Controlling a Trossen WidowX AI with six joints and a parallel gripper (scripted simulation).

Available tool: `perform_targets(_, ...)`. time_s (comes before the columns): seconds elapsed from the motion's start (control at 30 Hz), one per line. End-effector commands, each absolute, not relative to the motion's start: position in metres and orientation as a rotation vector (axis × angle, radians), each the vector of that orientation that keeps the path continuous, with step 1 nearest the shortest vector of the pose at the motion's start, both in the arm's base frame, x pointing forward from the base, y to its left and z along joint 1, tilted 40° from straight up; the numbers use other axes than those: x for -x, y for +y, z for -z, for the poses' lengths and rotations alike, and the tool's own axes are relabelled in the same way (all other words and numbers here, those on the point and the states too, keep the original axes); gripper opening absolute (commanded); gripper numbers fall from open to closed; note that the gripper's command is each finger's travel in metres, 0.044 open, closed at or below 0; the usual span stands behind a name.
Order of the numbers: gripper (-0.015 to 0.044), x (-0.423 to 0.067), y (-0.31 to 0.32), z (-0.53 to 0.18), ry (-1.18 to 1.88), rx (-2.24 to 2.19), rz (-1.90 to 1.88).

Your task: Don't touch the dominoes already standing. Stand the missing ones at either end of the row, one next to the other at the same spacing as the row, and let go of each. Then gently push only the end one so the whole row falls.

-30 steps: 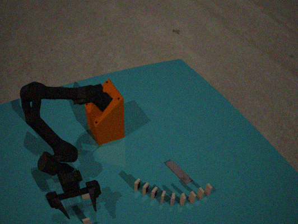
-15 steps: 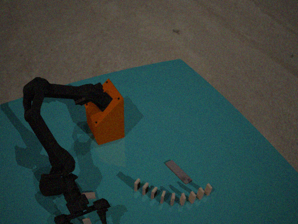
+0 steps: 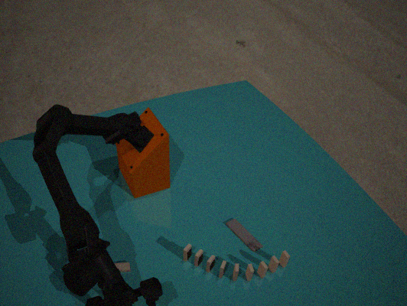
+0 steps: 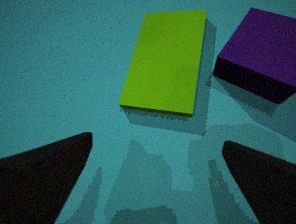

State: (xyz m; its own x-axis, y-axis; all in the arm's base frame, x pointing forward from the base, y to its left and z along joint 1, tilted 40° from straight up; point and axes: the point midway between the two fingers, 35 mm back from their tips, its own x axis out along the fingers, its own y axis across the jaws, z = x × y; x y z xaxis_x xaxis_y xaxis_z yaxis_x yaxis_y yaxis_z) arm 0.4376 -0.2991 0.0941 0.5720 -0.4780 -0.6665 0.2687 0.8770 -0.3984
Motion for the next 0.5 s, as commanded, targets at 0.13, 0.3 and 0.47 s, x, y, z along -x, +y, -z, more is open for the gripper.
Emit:
perform_targets(0.13,0.0440,-0.395,-0.261,-0.150,1.422,0.401,0.663)
perform_targets(0.3,0.0440,-0.382,-0.255,-0.158,1.512,0.442,0.668)
perform_targets(0.47,0.0440,-0.381,-0.255,-0.159,1.517,0.445,0.669)
